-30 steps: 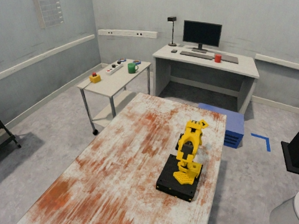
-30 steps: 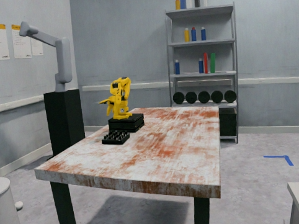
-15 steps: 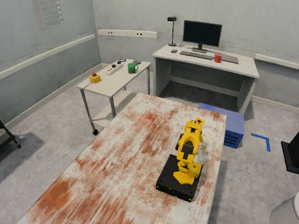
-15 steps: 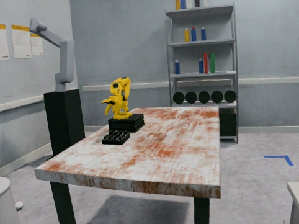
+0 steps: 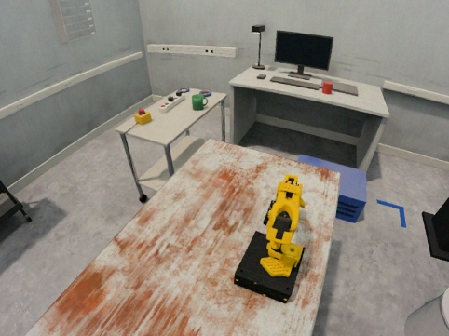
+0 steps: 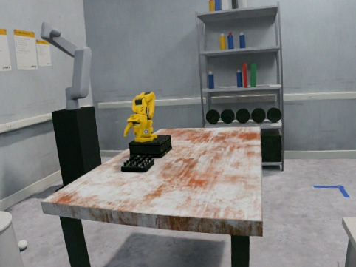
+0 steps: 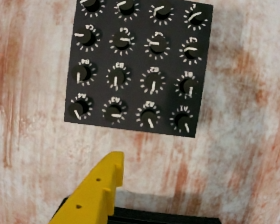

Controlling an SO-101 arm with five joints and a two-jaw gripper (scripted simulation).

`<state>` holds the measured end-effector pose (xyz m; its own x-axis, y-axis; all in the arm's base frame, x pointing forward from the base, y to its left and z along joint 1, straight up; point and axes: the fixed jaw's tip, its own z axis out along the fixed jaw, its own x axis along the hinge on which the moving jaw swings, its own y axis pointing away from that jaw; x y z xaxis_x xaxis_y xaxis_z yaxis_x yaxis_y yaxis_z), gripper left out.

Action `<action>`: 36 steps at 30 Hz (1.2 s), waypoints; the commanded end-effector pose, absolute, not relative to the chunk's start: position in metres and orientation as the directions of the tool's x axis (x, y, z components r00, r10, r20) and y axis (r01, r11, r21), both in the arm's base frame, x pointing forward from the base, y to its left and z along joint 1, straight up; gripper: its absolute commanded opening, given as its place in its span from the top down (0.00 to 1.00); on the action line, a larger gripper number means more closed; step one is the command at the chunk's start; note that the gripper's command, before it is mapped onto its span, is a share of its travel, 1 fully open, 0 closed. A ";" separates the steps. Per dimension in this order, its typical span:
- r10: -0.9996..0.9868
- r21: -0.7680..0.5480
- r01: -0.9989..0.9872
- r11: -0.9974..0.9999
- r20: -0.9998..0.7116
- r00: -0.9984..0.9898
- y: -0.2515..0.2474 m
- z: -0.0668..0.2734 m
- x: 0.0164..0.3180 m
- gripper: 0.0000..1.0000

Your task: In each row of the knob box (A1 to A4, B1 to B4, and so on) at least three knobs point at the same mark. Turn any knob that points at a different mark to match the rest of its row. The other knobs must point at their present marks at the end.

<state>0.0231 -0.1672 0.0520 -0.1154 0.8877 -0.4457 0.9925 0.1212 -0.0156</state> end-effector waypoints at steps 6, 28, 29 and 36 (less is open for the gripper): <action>0.896 -0.018 0.990 0.139 -0.423 -0.134 -0.164 0.047 0.024 0.60; 0.903 -0.019 0.989 0.150 -0.404 -0.145 -0.161 0.042 0.025 0.60; 0.904 -0.019 0.988 0.151 -0.402 -0.146 -0.160 0.042 0.025 0.60; 0.905 -0.020 0.988 0.153 -0.398 -0.148 -0.160 0.041 0.025 0.60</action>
